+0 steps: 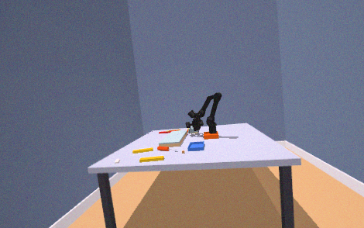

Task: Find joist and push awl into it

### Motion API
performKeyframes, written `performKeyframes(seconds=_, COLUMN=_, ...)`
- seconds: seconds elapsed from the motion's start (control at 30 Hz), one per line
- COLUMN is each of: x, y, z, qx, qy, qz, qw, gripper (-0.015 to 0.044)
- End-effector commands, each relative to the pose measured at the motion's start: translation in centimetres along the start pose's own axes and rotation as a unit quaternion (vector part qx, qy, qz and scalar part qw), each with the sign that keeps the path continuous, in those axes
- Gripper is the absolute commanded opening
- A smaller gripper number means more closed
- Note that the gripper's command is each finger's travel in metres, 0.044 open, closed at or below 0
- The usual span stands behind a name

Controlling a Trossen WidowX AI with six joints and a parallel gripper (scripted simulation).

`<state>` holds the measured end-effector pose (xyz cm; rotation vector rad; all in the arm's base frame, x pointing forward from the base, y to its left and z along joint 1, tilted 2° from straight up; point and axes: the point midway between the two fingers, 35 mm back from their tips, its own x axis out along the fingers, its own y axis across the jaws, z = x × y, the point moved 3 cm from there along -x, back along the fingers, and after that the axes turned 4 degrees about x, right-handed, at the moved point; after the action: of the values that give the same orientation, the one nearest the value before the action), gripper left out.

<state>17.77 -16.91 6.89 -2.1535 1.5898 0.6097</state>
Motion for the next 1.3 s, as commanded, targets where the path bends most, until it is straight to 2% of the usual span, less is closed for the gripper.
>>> performKeyframes(seconds=0.0, x=0.0, y=0.0, z=-0.1, qx=0.0, qy=0.015, qz=0.001, qw=1.0, gripper=0.0)
performKeyframes(seconds=0.67, x=-0.1, y=0.1, z=0.5, qx=0.001, qy=0.044, qz=-0.003, qw=0.999, gripper=0.0)
performKeyframes(seconds=0.9, x=-0.8, y=0.1, z=-1.5, qx=0.003, qy=0.074, qz=-0.006, qw=0.997, gripper=0.0)
performKeyframes(seconds=1.27, x=-0.6, y=0.1, z=-1.3, qx=0.002, qy=0.073, qz=-0.006, qw=0.997, gripper=0.0)
